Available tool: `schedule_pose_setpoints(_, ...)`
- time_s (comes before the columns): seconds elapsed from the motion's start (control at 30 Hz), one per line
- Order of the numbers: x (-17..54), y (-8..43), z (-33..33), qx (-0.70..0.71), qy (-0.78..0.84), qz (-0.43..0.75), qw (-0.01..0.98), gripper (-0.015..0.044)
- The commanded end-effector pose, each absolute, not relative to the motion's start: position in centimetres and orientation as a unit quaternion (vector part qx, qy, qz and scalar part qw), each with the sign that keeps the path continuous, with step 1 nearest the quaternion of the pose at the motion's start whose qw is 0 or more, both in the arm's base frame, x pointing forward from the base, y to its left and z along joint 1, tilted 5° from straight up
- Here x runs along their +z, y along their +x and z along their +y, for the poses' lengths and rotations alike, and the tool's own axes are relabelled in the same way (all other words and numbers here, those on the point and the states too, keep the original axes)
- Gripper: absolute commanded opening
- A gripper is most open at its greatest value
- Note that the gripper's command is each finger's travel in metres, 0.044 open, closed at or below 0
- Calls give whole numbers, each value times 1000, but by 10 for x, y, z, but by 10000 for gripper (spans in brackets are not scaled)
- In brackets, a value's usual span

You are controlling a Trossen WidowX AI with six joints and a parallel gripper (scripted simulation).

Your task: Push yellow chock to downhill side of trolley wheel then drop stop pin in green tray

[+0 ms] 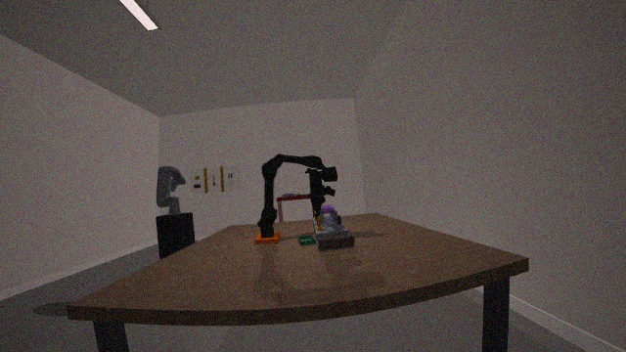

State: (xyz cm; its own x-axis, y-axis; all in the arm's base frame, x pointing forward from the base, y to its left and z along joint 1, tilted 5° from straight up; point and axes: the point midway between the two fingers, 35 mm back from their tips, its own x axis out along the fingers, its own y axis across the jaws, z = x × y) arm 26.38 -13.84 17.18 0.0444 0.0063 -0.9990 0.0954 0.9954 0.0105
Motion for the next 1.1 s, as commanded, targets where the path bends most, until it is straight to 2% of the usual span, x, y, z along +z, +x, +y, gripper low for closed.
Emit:
schedule_pose_setpoints(0.0, 177, 269, -137, -39, 31, 679, 732, 242)
schedule_pose_setpoints(0.07, 191, 280, -132, -60, 22, 649, 758, 190)
schedule_pose_setpoints(0.53, 197, 307, -70, -188, 243, 620, 722, 190)
schedule_pose_setpoints(1.07, 203, 320, 5, -332, 464, 570, 591, 190)
